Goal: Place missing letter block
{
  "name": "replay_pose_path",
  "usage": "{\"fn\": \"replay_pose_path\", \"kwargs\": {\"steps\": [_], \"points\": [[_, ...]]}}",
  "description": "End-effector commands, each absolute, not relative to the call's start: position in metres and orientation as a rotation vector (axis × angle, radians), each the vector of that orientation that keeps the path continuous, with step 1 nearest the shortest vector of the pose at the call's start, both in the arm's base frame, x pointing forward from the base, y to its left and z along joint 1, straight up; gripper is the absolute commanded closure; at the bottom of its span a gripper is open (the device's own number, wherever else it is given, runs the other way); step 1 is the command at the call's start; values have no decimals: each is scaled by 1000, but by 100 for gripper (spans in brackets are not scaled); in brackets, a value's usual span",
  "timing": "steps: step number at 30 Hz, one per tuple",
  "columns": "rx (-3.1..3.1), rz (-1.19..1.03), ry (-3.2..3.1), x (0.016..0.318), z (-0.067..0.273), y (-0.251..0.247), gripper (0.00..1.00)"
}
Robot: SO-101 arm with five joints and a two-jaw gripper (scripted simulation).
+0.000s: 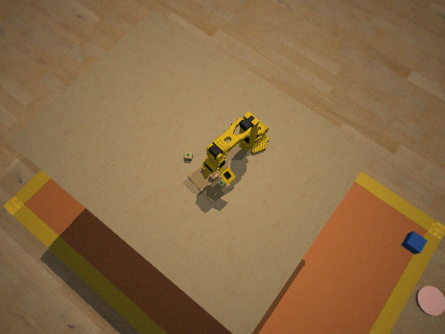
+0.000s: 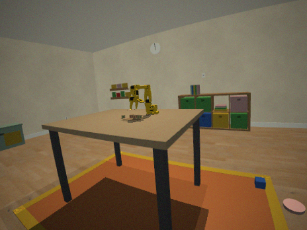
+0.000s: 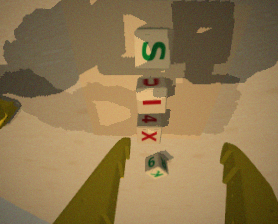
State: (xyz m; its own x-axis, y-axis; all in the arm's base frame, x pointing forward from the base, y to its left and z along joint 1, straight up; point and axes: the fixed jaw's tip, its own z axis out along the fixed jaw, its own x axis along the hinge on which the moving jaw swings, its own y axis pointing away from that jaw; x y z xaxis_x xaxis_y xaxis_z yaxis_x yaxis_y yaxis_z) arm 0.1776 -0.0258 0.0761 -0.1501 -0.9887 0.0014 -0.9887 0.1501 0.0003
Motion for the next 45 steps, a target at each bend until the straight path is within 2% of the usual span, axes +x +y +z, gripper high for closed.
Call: {"fn": "replay_pose_path", "kwargs": {"steps": [1, 22, 45], "points": [[2075, 74, -2413, 183, 86, -26, 67], [1903, 113, -2588, 178, 94, -22, 67], [1033, 180, -3221, 158, 118, -9, 67]]}}
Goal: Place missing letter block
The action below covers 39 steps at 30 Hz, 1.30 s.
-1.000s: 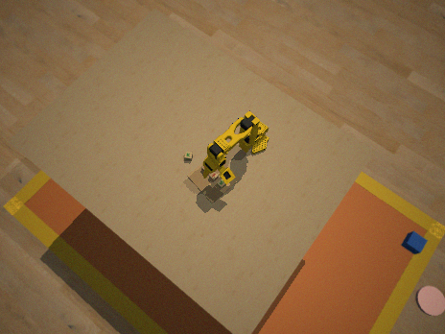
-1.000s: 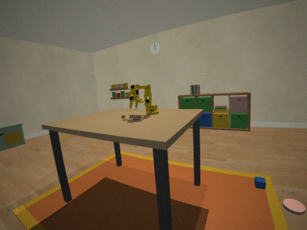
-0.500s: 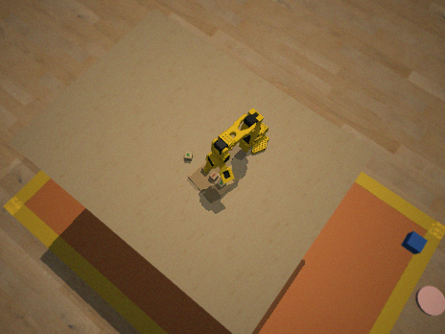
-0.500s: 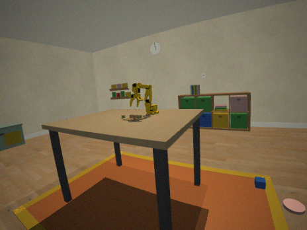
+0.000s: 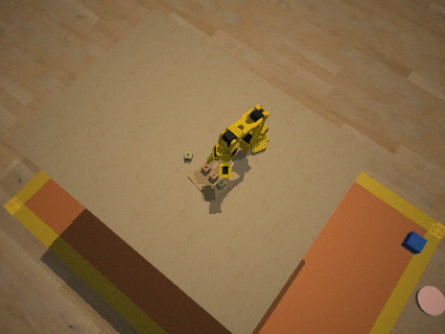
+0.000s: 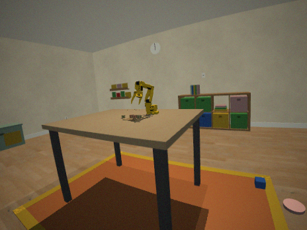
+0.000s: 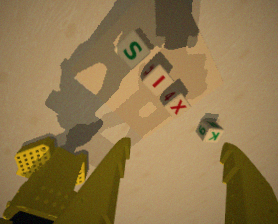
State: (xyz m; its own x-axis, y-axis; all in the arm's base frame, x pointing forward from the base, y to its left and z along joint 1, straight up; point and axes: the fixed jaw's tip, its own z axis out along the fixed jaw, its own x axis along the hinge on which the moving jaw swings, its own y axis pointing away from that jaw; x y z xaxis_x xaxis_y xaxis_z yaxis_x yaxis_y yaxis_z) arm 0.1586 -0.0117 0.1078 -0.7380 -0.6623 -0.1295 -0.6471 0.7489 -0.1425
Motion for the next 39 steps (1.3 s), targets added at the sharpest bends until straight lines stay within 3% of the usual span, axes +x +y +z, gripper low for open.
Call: {"fn": "replay_pose_path", "kwargs": {"steps": [1, 21, 39], "points": [[-831, -151, 2759, 157, 119, -9, 67], [-131, -64, 2738, 142, 129, -2, 67], [3, -35, 2715, 139, 130, -1, 67]]}}
